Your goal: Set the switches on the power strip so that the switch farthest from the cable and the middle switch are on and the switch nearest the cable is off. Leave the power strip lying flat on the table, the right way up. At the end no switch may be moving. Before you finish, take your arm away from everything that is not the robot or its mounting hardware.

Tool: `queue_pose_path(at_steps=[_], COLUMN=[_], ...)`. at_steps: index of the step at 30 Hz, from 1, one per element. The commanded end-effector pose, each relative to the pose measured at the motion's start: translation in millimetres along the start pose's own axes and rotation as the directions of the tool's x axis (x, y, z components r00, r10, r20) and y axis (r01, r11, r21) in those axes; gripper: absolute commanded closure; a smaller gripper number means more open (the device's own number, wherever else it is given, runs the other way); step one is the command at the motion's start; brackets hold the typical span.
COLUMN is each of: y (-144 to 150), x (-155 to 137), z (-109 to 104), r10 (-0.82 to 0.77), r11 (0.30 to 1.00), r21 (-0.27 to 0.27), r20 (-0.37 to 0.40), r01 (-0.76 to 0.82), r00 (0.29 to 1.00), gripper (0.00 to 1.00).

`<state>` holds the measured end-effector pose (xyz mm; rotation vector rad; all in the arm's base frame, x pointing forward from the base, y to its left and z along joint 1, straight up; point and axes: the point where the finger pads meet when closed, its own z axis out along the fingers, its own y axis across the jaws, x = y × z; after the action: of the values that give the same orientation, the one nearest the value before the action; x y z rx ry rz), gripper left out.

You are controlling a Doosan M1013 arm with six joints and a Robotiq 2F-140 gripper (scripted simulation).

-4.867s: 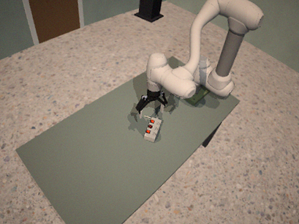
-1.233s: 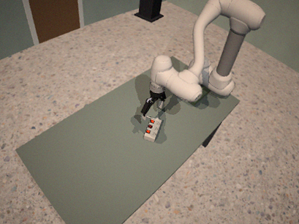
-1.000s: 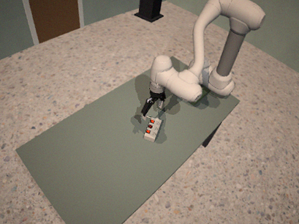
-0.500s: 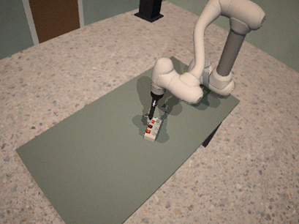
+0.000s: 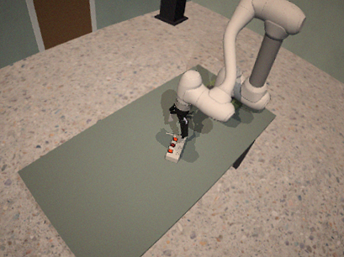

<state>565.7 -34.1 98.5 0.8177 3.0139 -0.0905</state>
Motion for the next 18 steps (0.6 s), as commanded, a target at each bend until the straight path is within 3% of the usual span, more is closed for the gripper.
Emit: queue_pose_path(at_steps=[1, 5, 6, 9, 11, 12, 14, 18], y=[-2.6, -2.8, -2.8, -2.8, -2.8, -2.8, -2.8, -2.8], x=[2.7, 3.0, 3.0, 3.0, 3.0, 3.0, 3.0, 3.0], z=[5.2, 5.7, 5.7, 5.7, 5.7, 5.7, 5.7, 5.7], r10=[-0.275, -0.442, -0.481, -0.592, -0.592, -0.69, -0.739, -0.744], r11=[0.961, 0.897, 0.876, 0.805, 0.805, 0.722, 0.671, 0.665], r21=[-0.023, -0.025, -0.026, -0.033, -0.033, -0.047, -0.061, -0.063], r20=[0.001, 0.007, 0.008, 0.012, 0.012, 0.017, 0.021, 0.022], r01=[0.275, 0.442, 0.481, 0.592, 0.592, 0.69, 0.739, 0.744], r00=[0.962, 0.897, 0.877, 0.806, 0.806, 0.723, 0.673, 0.667], gripper=[0.0, 0.0, 1.0, 1.0, 1.0, 1.0, 1.0, 1.0])
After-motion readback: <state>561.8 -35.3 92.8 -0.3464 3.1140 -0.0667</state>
